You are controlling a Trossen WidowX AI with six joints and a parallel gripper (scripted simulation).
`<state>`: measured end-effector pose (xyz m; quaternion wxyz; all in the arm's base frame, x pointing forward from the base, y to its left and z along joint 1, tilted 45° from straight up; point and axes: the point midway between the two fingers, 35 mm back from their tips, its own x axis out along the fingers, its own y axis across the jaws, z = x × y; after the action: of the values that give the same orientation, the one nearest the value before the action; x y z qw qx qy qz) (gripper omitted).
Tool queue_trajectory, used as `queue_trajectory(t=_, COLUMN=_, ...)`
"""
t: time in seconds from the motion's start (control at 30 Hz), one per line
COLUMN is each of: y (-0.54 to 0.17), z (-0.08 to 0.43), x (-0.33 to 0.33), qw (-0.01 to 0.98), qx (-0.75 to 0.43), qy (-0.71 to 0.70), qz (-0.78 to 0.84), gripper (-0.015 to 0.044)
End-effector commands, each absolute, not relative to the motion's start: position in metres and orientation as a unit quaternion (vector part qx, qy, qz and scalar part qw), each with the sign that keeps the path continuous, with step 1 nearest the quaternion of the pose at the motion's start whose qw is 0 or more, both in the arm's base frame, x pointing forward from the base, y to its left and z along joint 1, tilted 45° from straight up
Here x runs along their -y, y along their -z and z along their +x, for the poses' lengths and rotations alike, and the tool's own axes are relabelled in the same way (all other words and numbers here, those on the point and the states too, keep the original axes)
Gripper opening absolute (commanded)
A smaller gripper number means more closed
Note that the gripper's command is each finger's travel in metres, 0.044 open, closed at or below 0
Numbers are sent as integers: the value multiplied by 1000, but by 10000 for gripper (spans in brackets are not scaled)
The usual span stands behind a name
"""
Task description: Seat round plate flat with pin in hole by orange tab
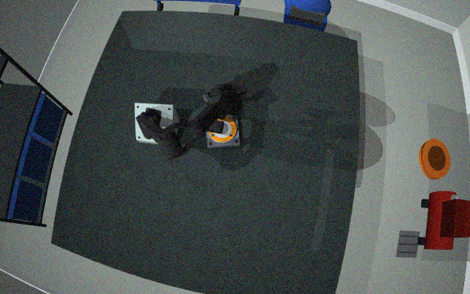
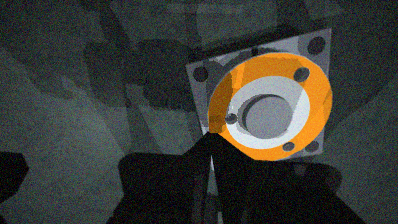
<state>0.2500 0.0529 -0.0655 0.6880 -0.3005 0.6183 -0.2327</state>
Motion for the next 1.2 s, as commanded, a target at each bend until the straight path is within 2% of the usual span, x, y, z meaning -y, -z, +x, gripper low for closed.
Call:
queue_trajectory(t=0.0, y=66, z=257, x=-55, qw=690, qx=-615, qy=233, qz=-301, gripper=0)
queue_trajectory(t=1.17, y=61, z=286, x=-59, qw=691, qx=-615, qy=233, qz=-301, gripper=0)
